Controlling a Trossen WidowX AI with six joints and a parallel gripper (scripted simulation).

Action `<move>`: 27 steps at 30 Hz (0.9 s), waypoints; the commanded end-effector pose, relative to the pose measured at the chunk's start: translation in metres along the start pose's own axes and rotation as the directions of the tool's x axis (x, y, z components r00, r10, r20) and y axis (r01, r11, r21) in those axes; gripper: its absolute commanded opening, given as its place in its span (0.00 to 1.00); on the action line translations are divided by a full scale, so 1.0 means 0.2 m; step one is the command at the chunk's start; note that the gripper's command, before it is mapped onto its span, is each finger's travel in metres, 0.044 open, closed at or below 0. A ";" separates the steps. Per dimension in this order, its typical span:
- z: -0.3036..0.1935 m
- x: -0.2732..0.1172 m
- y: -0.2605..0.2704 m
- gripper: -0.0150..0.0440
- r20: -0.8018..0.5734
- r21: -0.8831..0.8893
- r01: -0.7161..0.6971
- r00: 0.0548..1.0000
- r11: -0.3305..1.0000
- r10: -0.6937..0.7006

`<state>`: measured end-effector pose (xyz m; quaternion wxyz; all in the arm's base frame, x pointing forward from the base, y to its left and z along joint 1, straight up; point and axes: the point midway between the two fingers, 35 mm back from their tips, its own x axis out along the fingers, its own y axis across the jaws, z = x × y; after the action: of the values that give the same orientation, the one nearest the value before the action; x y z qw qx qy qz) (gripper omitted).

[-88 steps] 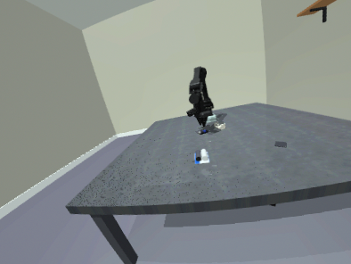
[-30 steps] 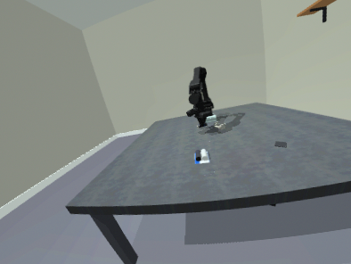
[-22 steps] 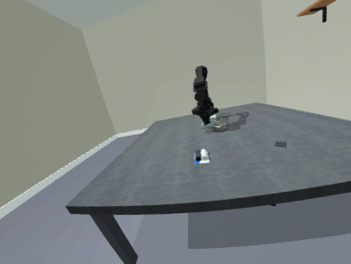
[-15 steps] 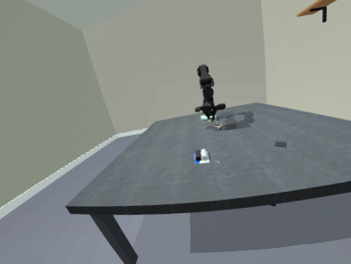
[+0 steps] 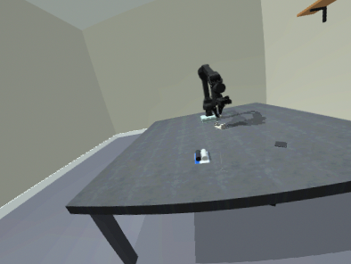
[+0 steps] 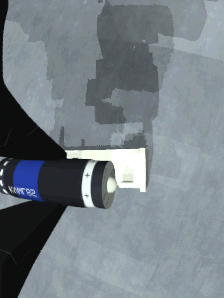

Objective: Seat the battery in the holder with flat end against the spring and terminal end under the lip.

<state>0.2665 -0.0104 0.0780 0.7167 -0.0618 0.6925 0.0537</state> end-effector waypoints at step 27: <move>0.01 0.21 0.01 0.38 0.249 -0.012 0.008 0.968 1.000 -0.005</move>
<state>0.2713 -0.0091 0.0381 0.7941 -0.0620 0.6015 0.0606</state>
